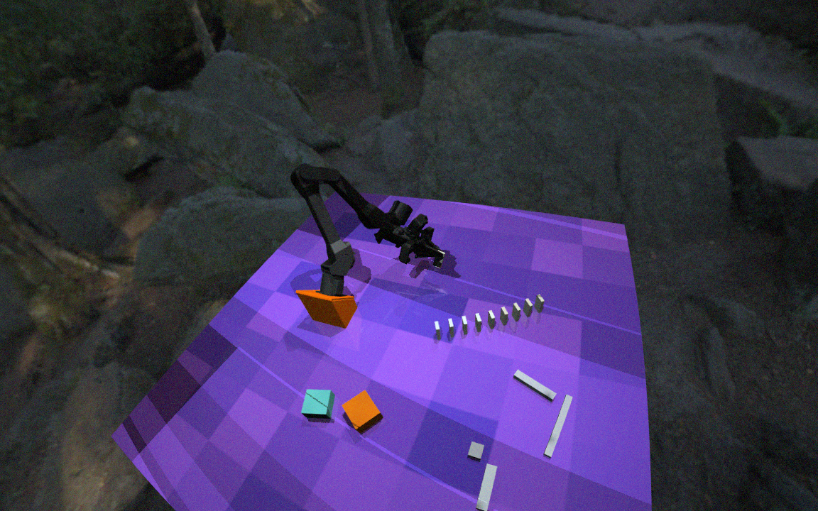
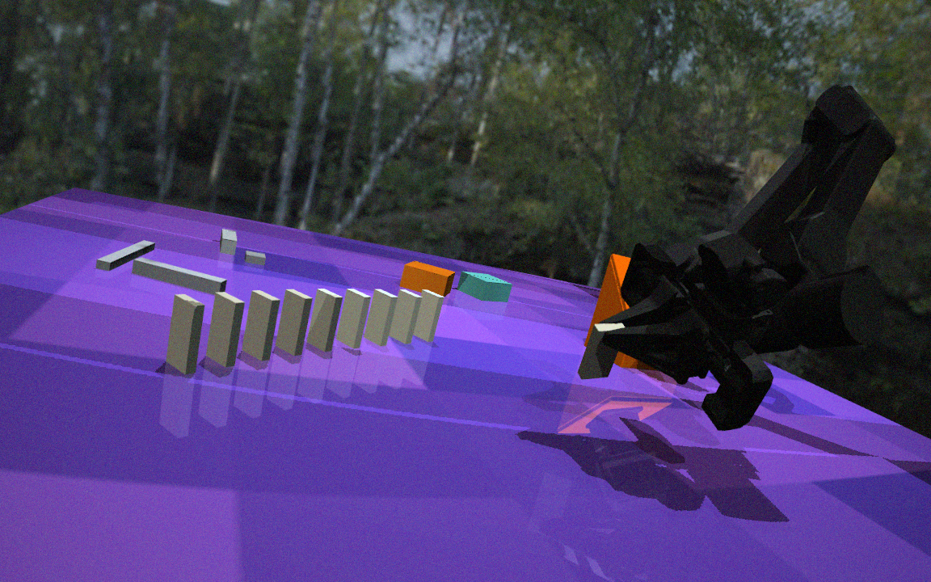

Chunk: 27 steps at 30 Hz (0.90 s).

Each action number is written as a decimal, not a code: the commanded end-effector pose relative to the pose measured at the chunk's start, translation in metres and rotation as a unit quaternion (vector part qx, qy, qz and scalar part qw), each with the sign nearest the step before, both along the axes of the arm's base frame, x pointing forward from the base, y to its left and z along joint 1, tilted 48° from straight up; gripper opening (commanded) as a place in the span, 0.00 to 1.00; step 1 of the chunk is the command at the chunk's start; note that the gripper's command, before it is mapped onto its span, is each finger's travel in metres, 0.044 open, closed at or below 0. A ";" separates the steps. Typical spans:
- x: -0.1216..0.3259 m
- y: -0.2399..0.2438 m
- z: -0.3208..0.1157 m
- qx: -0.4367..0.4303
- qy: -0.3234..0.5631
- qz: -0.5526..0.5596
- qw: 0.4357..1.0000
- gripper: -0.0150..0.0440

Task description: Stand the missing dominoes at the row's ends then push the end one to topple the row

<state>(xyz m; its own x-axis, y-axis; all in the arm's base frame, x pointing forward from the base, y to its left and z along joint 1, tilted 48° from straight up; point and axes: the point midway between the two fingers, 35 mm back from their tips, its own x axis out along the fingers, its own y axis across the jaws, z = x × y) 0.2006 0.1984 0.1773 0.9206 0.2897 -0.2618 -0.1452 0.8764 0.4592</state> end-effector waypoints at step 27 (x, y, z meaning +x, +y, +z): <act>-0.029 -0.029 0.011 0.191 -0.057 -0.078 0.977 0.30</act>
<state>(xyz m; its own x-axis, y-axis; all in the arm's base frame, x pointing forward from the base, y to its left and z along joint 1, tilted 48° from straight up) 0.1719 0.1705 0.1879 0.9775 0.2032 -0.0572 -0.0951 0.6658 0.7400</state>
